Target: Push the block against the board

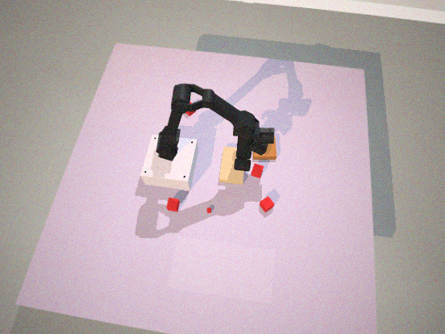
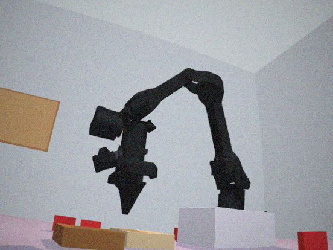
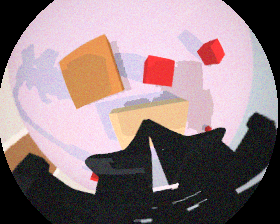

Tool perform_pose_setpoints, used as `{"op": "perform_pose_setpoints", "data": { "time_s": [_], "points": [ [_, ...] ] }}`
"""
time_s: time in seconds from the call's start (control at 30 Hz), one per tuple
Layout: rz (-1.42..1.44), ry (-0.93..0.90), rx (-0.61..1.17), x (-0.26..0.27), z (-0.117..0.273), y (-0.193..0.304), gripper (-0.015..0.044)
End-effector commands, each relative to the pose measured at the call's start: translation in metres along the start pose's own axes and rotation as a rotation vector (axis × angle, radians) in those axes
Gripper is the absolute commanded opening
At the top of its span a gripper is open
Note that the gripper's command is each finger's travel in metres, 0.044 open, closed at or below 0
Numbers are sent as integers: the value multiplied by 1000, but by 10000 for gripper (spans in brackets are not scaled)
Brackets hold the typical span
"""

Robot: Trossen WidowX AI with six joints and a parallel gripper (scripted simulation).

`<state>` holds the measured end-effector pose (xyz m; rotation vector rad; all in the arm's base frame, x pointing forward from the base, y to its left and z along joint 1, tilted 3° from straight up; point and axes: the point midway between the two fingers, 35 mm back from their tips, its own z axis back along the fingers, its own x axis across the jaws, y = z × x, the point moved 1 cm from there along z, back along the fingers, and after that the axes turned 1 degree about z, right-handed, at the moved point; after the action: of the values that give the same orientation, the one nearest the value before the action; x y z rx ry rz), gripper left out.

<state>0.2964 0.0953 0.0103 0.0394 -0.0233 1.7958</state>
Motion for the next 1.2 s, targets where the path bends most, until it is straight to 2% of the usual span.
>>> {"op": "perform_pose_setpoints", "data": {
  "time_s": [0.0, 1.17],
  "points": [
    [-112, 5, -1, -10, 0, -2, 0],
    [-1319, 11, -5, -105, 0, 2, 0]
  ]
}}
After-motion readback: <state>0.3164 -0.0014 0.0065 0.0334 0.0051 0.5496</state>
